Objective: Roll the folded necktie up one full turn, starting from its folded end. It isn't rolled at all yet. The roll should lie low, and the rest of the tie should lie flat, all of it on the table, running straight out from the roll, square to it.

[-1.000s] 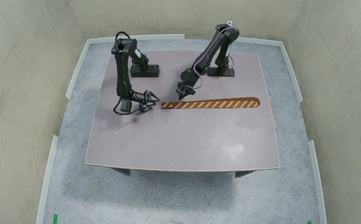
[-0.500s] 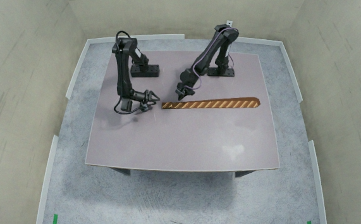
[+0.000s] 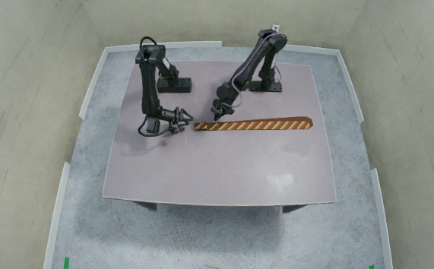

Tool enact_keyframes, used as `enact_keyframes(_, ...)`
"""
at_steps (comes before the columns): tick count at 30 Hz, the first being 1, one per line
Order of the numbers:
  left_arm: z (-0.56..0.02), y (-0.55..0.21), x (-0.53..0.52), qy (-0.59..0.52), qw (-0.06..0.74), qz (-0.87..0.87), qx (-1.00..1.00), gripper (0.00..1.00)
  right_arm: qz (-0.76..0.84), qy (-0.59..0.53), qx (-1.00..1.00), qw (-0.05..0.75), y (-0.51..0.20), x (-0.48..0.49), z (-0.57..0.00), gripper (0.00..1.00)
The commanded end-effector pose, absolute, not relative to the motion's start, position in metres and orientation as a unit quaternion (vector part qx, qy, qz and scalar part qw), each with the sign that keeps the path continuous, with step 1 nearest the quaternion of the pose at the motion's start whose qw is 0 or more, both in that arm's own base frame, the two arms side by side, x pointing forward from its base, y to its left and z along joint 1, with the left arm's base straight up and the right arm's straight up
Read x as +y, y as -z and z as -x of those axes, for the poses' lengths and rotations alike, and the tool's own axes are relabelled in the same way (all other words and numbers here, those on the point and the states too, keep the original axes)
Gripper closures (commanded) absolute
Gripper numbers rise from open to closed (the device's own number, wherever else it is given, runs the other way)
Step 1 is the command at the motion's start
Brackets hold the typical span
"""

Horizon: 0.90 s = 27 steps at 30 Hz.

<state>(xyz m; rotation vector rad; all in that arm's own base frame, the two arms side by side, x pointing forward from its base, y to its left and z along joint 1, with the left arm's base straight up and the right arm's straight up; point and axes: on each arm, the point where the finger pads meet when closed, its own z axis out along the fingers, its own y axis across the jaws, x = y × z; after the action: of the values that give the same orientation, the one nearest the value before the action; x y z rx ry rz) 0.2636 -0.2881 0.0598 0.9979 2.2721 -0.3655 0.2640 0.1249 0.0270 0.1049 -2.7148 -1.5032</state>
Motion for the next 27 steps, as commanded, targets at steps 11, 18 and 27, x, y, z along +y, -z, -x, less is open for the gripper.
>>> enact_keyframes(11,-0.274,-0.078,-0.311,0.161,0.341,-0.379,0.845,0.96,-0.039,0.496,-0.867,0.003,-0.033,0.130,-0.267,0.48)
enact_keyframes(18,-0.274,-0.072,-0.315,0.162,0.341,-0.382,0.844,0.96,-0.039,0.496,-0.868,0.003,-0.023,0.131,-0.266,0.51)
enact_keyframes(27,-0.274,-0.071,-0.316,0.162,0.341,-0.382,0.844,0.96,-0.039,0.495,-0.868,0.003,-0.014,0.132,-0.266,0.53)
